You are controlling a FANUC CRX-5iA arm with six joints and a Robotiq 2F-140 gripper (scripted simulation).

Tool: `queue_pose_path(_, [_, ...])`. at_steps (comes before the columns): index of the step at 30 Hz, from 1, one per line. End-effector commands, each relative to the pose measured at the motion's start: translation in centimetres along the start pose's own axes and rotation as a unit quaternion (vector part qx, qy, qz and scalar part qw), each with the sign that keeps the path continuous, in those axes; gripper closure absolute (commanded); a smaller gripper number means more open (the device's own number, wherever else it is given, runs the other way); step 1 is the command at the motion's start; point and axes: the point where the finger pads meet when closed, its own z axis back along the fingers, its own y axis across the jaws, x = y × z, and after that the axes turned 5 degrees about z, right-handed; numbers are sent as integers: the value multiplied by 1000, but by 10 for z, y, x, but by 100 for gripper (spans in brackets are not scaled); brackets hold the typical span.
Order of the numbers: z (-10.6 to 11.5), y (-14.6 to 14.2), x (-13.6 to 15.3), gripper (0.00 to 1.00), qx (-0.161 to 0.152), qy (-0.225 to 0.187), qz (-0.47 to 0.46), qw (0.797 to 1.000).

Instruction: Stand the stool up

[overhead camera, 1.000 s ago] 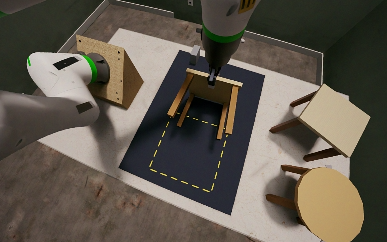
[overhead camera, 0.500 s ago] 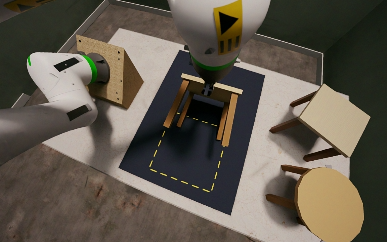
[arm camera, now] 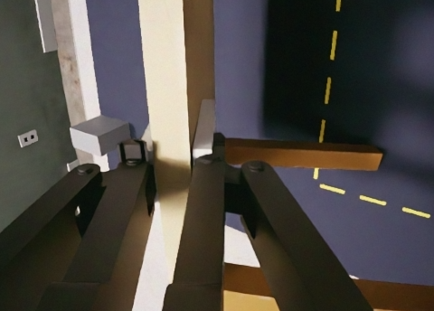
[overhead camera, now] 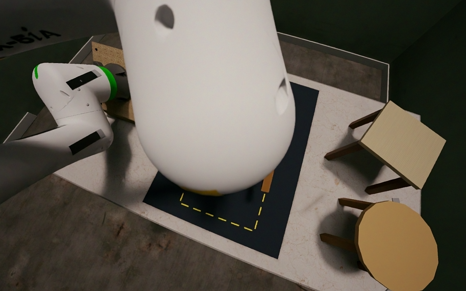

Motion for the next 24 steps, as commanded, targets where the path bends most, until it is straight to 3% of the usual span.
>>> queue_pose_path(1, [17, 16, 2, 90, -49, -1, 1, 999])
queue_pose_path(3, [20, 19, 2, 90, -74, 3, 1, 997])
queue_pose_path(7, [37, 40, 4, 90, -77, 3, 1, 997])
queue_pose_path(11, [40, 44, 4, 90, -131, 7, 1, 991])
queue_pose_path(13, [54, 66, 6, 90, -134, 8, 1, 991])
queue_pose_path(17, [57, 72, 7, 90, -186, 12, 0, 982])
queue_pose_path(20, [71, 100, 9, 90, -198, 13, 0, 980])
queue_pose_path(24, [71, 101, 9, 90, -225, 14, 0, 974])
